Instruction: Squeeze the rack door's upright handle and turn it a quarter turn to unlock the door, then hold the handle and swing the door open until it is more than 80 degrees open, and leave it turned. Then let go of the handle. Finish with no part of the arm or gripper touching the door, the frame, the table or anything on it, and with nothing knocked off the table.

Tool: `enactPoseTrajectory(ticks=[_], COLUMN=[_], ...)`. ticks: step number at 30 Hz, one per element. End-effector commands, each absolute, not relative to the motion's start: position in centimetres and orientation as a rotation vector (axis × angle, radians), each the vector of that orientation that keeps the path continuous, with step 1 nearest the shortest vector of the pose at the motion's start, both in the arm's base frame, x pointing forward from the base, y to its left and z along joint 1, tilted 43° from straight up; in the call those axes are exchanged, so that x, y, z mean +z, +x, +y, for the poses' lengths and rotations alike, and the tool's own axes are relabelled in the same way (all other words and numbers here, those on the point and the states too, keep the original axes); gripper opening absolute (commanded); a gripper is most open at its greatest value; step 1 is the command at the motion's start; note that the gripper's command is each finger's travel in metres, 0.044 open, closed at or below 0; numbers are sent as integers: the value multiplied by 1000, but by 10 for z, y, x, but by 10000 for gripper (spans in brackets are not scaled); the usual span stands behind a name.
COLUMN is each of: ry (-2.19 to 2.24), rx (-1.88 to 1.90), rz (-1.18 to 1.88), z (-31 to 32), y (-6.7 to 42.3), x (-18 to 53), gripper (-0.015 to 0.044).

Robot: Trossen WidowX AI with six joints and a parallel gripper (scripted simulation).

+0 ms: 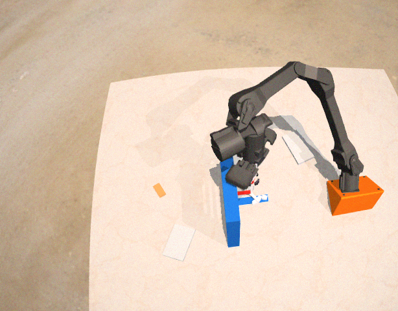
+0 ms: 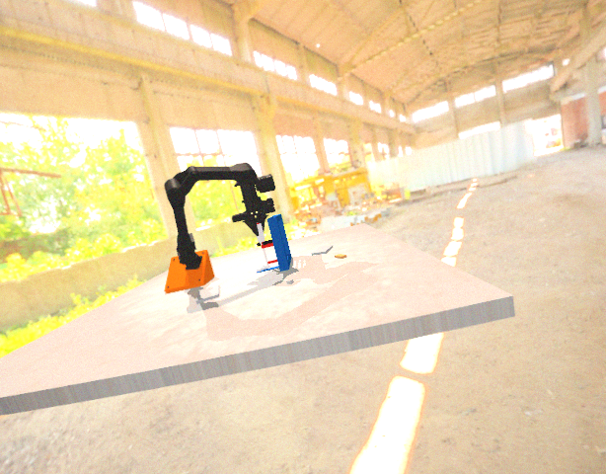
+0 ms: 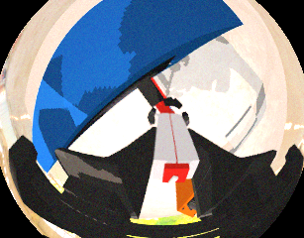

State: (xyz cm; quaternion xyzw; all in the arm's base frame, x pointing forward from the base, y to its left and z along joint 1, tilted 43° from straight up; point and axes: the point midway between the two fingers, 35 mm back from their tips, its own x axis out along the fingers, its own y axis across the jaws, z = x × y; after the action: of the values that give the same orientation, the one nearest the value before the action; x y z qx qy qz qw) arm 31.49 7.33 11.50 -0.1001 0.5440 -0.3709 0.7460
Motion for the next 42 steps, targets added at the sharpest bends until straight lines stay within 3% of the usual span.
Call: enactPoseTrajectory(ticks=[1,24,42], ry=[-63,834,841], rx=[-922,-1417,-1420], rz=[1108,480,474], z=[73,73,73], y=[315,315,315], x=[114,114,114], gripper=[24,24,24])
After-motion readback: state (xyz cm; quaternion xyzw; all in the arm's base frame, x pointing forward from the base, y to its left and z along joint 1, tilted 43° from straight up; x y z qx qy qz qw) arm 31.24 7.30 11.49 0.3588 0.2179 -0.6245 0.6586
